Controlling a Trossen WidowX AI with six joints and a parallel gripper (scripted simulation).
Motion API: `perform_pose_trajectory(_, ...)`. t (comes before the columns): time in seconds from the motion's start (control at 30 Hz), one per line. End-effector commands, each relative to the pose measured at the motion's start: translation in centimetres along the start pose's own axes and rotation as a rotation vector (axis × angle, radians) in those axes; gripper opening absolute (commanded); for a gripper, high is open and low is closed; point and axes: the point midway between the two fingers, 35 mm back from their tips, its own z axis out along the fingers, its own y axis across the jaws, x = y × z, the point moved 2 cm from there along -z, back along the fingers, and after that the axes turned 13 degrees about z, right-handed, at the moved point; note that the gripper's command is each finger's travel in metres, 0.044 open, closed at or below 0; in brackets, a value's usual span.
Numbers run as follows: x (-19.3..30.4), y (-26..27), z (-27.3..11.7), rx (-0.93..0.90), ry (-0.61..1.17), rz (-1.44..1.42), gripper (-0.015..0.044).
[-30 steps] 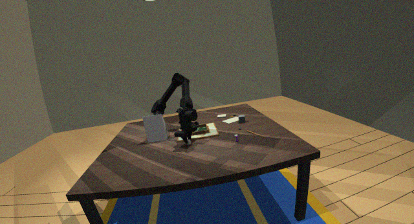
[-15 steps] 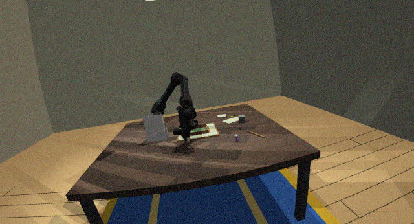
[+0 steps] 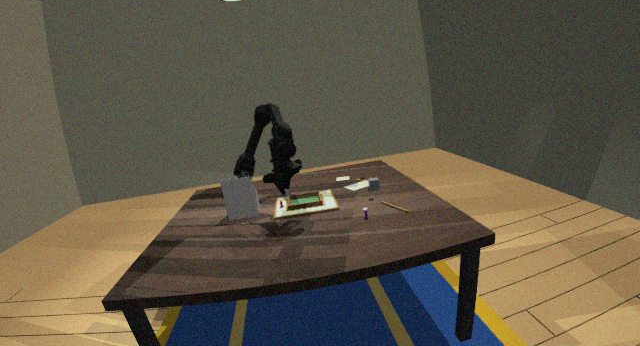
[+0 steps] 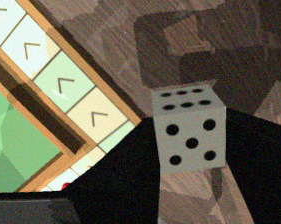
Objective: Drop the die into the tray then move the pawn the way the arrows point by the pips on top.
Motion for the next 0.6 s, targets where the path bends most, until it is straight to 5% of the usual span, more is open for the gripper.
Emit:
perform_pose_trajectory(0.0, 0.2, 0.7, -0.2, 0.007, 0.005, 0.025, 0.0000)
perform_pose_trajectory(0.57, 1.8, 8.3, 0.7, 0.019, -0.020, 0.391, 0.0000)
